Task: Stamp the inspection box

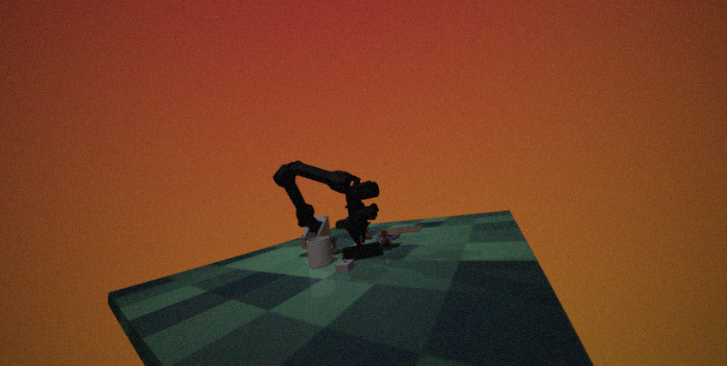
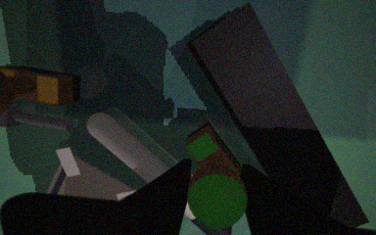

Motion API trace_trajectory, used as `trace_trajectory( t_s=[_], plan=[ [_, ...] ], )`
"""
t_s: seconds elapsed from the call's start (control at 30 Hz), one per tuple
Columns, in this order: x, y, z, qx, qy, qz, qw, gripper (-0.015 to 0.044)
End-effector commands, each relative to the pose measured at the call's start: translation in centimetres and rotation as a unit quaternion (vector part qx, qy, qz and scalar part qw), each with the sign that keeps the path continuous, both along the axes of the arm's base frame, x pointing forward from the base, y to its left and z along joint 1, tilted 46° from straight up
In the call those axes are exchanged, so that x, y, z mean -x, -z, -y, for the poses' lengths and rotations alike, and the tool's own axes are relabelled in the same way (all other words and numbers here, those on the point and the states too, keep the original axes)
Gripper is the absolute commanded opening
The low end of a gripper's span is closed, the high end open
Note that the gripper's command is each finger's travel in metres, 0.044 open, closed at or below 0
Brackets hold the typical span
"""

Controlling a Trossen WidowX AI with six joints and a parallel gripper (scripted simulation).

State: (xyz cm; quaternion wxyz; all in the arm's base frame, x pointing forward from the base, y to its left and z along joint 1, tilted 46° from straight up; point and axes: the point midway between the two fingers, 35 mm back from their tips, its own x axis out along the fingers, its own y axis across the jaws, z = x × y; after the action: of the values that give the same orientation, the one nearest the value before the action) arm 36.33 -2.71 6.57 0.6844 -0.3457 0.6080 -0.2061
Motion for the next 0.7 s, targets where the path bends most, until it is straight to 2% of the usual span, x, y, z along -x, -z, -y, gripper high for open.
trace_trajectory(
  t_s=[0.0,0.67],
  plan=[
    [-0.02,-0.05,-0.26,-0.003,0.000,0.000,1.000,0.0000],
    [0.03,-0.70,-0.94,-0.005,0.001,0.000,1.000,0.0000]
  ],
)
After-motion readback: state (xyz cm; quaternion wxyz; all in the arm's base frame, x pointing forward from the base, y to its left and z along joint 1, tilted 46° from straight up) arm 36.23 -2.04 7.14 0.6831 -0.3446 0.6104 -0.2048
